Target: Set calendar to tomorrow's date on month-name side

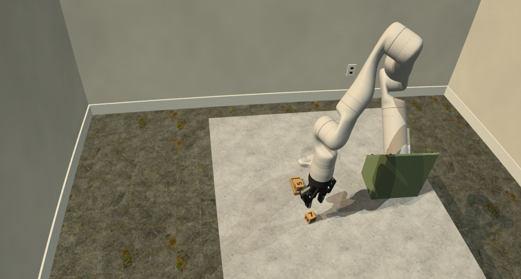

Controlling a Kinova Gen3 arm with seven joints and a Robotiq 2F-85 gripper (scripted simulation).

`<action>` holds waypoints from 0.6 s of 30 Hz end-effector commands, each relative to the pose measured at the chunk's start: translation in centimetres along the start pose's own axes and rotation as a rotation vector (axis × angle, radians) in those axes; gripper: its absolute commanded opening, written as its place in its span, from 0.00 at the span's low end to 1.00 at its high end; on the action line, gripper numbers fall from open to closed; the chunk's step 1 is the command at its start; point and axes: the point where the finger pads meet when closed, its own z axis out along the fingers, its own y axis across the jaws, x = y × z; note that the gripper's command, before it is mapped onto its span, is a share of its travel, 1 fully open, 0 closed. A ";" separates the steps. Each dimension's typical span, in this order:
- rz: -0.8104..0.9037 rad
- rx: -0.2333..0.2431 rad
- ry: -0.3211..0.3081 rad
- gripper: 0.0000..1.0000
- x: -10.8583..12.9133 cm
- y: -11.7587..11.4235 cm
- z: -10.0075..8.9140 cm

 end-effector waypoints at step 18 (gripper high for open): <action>0.000 0.002 -0.001 0.48 0.0 -0.1 0.6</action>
